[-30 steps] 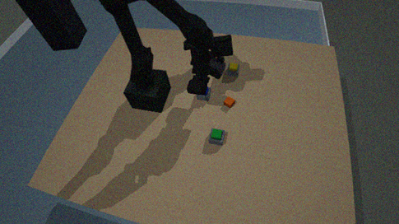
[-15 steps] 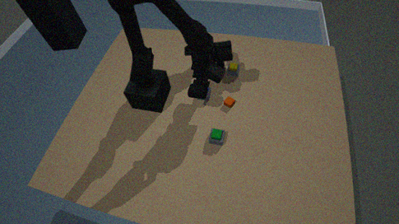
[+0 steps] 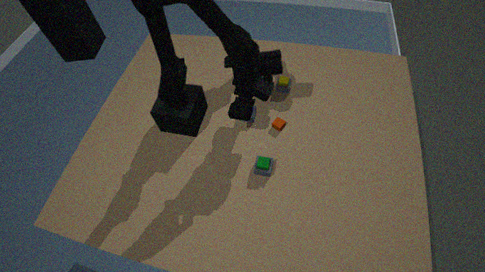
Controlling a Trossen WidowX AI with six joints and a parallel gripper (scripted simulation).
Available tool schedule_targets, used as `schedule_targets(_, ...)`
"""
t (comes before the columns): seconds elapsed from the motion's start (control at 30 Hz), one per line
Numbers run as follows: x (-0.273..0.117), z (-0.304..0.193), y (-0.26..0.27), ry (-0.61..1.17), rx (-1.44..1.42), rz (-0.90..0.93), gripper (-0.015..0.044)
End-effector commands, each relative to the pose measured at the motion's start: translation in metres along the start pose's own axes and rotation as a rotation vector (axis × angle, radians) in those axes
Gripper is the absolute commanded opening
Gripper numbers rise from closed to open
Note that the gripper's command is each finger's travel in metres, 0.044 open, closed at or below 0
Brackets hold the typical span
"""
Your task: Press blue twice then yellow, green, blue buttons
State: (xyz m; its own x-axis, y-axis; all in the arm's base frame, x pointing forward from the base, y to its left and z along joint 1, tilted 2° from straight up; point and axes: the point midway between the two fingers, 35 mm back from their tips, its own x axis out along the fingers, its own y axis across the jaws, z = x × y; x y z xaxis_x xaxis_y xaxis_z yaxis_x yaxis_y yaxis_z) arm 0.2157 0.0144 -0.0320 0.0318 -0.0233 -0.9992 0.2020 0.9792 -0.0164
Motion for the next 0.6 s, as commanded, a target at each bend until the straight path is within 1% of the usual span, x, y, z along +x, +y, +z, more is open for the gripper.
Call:
schedule_targets(0.0,0.001,-0.001,-0.001,0.003,0.000,-0.004,0.0020)
schedule_targets(0.07,-0.007,0.000,0.000,0.000,0.001,-0.001,0.0020)
schedule_targets(0.17,-0.031,-0.001,-0.001,0.003,0.000,-0.004,0.0020)
schedule_targets(0.27,-0.033,-0.001,-0.001,0.003,0.000,-0.004,0.0020)
schedule_targets(0.37,-0.041,0.009,0.014,0.002,0.000,-0.002,0.0099)
schedule_targets(0.57,-0.073,0.035,0.086,0.001,0.000,0.004,0.0256)
